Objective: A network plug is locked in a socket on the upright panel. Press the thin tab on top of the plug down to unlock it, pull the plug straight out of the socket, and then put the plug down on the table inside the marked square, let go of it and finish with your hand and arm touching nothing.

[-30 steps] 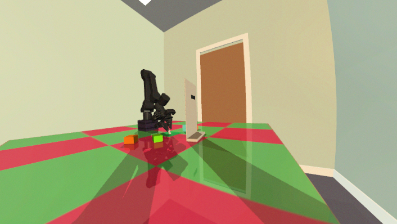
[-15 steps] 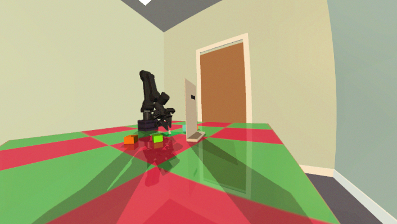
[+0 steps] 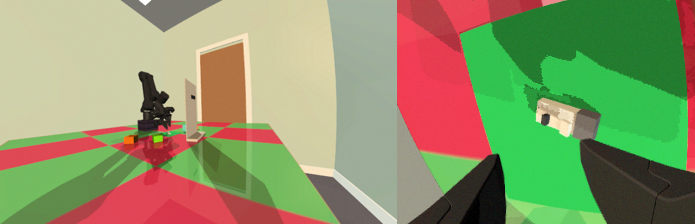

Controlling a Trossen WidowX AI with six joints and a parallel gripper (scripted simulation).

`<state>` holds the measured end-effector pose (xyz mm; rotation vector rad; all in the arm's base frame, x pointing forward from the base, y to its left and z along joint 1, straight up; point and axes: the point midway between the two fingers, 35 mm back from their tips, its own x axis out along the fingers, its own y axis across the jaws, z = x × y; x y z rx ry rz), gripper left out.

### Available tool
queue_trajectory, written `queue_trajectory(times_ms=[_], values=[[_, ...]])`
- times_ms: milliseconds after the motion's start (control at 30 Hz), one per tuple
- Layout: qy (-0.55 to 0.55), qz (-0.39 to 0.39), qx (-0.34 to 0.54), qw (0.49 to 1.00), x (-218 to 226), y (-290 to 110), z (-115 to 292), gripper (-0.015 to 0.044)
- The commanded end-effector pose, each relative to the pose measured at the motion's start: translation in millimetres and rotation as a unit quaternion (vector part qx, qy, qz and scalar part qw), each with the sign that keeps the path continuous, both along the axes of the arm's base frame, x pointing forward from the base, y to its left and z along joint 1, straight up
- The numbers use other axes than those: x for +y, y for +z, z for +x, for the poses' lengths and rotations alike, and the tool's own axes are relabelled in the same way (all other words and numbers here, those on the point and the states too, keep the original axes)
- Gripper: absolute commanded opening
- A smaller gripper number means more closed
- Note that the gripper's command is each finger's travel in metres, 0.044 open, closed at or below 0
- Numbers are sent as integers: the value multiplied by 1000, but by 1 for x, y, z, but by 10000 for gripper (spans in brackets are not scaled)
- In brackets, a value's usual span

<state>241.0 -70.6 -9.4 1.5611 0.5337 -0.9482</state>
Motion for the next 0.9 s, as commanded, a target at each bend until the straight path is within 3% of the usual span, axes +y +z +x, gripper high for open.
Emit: queue_trajectory(times_ms=[0, 867], values=[[-1, 1, 0, 1000, 1, 3, -2, 156], [-1, 1, 0, 1000, 0, 28, 1, 156]])
